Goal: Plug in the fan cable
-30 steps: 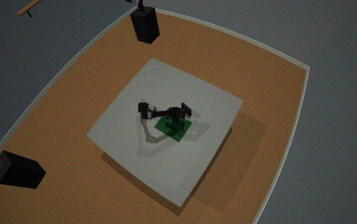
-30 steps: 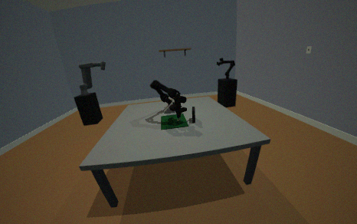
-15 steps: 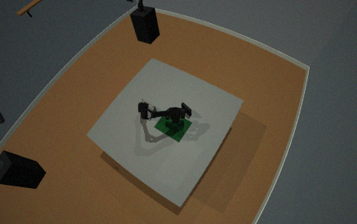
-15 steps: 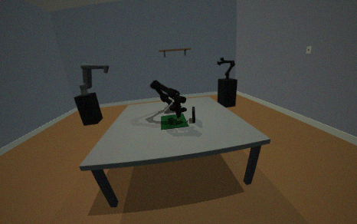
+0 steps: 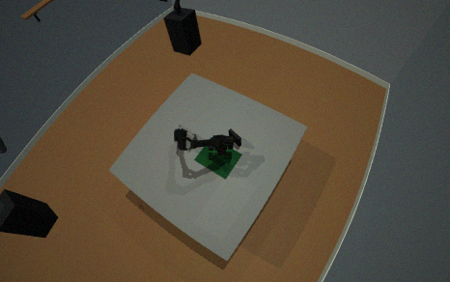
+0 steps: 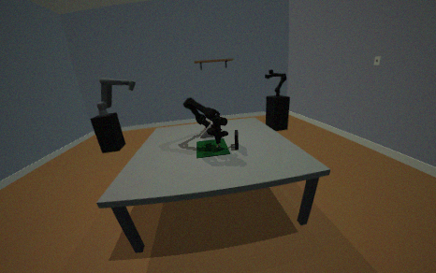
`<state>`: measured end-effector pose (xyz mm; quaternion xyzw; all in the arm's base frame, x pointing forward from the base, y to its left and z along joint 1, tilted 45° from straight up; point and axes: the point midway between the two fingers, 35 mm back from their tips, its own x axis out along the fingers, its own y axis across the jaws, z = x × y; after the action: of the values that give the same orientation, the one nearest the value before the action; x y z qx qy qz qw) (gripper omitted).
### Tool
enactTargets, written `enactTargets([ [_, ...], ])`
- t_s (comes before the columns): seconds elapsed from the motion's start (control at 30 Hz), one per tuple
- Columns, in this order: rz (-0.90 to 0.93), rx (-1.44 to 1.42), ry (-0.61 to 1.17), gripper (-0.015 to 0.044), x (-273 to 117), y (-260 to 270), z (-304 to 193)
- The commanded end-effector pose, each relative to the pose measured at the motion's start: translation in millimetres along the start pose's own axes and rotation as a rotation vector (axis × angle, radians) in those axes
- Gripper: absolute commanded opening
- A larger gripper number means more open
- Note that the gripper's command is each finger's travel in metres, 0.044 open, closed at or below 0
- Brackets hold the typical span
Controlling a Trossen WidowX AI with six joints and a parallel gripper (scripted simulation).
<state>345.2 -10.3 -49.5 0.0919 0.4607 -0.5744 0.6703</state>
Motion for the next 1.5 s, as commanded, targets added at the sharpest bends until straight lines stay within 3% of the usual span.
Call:
enactTargets([
  [0.0,0.000,-0.001,-0.004,0.0000,0.8,0.5,0.6],
  [1.47,-0.001,-0.004,-0.005,0.0000,9.8,-1.4,0.3],
])
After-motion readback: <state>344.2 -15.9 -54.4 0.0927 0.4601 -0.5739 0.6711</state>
